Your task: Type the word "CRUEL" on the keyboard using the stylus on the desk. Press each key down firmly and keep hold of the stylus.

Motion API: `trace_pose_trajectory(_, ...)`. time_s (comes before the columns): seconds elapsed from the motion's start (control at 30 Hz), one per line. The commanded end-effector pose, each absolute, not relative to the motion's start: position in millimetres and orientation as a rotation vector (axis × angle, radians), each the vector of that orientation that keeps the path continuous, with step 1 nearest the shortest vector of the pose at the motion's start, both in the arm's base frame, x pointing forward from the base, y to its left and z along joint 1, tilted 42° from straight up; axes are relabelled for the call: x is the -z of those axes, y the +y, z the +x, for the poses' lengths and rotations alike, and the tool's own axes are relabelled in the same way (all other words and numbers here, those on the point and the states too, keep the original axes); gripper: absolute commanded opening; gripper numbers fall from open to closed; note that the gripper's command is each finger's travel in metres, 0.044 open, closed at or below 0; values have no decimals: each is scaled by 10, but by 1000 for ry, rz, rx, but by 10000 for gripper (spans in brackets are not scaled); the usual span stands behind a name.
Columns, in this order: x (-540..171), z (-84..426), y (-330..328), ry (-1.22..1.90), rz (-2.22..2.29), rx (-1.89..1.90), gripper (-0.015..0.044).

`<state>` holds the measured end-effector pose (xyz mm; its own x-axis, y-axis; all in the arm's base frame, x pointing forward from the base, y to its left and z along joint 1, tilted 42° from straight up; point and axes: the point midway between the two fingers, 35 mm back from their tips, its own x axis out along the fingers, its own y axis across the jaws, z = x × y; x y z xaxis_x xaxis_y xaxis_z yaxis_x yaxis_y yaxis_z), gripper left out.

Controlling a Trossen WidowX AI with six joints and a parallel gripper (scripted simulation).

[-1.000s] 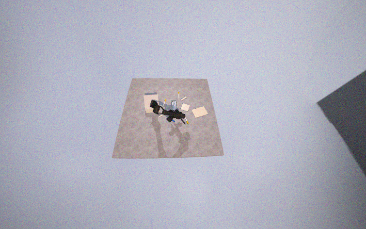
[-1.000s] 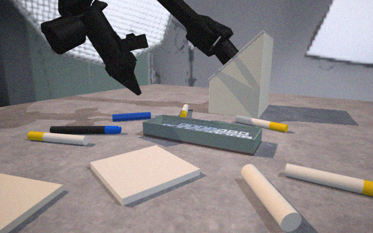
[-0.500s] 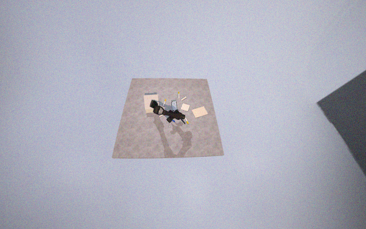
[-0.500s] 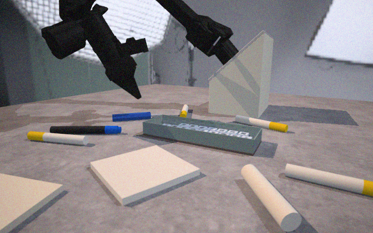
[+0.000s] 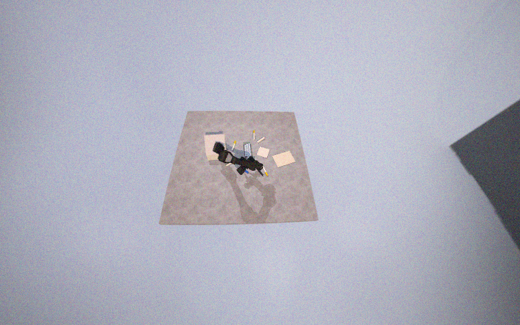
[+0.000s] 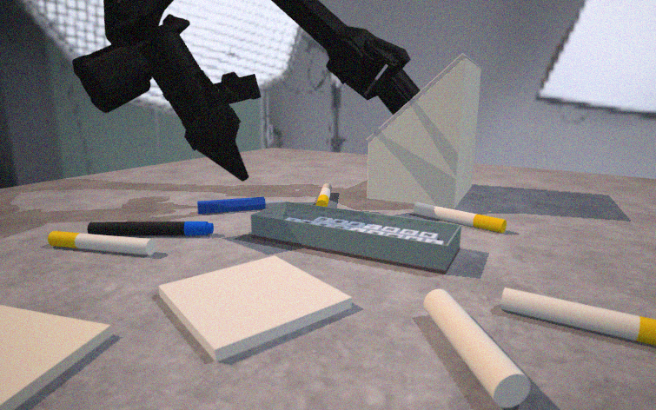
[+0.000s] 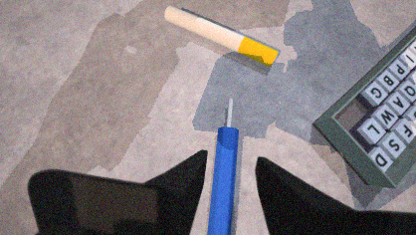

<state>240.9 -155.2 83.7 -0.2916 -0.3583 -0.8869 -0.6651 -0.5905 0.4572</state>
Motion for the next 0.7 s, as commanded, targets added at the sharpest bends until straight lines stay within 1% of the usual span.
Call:
trace_pose_trajectory(0.0, -805, 2412, -1577, 1283, -1714, -1987, 150)
trace_pose_trajectory(0.67, -720, 2423, -1658, 1284, -1714, -1987, 150)
